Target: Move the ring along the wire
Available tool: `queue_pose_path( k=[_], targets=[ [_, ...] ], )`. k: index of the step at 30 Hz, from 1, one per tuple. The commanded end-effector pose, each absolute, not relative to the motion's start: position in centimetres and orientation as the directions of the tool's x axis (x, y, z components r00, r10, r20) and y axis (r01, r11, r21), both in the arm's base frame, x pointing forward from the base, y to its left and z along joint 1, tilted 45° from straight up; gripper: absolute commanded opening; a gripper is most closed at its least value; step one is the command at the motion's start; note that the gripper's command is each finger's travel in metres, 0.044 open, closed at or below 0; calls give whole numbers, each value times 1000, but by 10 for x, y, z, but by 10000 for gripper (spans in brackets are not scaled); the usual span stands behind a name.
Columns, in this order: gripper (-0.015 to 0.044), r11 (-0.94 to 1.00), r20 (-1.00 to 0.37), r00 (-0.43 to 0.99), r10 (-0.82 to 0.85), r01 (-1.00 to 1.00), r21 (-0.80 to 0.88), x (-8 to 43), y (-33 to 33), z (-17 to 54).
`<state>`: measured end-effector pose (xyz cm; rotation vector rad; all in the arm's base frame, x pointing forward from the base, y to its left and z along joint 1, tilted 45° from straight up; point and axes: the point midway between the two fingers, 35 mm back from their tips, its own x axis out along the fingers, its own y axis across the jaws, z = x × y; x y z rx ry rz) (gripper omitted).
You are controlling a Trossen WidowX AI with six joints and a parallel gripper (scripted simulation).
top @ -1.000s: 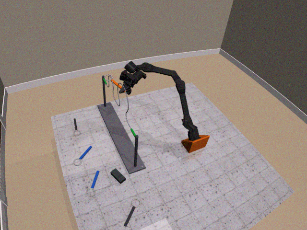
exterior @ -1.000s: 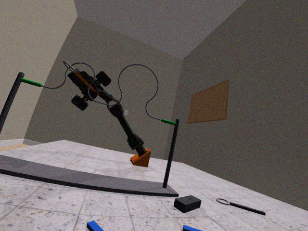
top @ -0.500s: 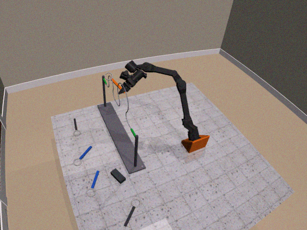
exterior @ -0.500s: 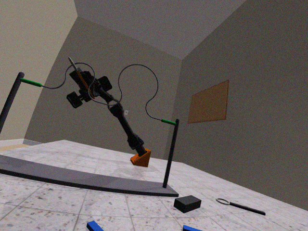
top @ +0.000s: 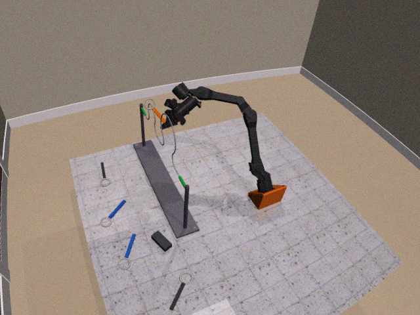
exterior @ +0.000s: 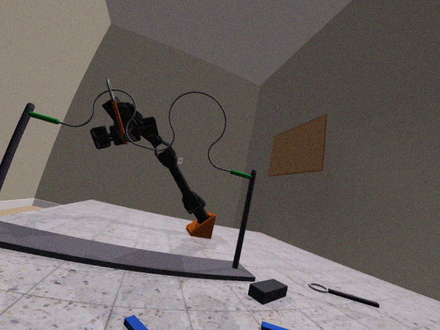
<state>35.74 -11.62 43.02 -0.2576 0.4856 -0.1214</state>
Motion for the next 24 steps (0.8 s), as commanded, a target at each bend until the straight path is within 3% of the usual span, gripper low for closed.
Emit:
queue_pose_path(
  k=[1,24],
  targets=[
    [-150,926,-423,878,-225,59,-372,357,-121,431],
    [-150,649,-253,877,-408,83,-756,357,-144,446]
  ],
)
